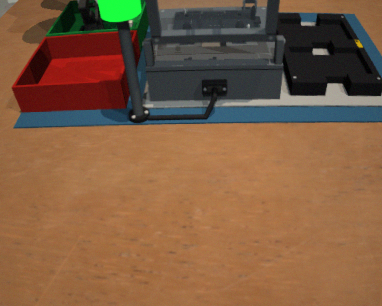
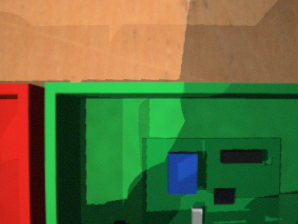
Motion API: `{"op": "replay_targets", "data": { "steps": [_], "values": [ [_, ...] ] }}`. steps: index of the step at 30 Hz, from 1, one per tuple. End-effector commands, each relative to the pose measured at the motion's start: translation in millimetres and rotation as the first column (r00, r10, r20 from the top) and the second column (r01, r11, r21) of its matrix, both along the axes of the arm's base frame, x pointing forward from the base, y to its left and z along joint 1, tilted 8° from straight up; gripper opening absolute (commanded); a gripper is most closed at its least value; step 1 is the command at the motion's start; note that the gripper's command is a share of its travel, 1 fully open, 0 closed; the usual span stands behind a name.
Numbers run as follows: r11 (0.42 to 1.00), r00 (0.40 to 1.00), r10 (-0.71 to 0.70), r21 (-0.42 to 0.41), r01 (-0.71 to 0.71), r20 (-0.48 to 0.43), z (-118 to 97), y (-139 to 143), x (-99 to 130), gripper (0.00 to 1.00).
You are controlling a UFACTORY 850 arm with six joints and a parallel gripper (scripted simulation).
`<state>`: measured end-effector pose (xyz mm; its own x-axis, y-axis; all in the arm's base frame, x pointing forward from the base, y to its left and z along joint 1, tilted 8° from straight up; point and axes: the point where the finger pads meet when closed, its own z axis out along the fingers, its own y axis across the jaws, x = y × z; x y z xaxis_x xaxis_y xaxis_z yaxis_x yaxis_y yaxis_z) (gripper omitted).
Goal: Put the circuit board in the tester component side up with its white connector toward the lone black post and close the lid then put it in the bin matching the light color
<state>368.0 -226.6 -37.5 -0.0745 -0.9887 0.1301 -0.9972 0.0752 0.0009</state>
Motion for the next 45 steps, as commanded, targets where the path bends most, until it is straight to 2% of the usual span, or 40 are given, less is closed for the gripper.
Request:
{"op": "replay_targets", "data": {
  "steps": [1,30,45],
  "values": [
    [1.0,1.0,0.0,-0.001,0.0,0.0,6,0,1,1.0],
    [1.0,1.0,0.0,-0.001,0.0,0.0,65,8,1,1.0],
    [1.0,1.0,0.0,-0.001,0.0,0.0,110,14,2,1.0]
  ]
}}
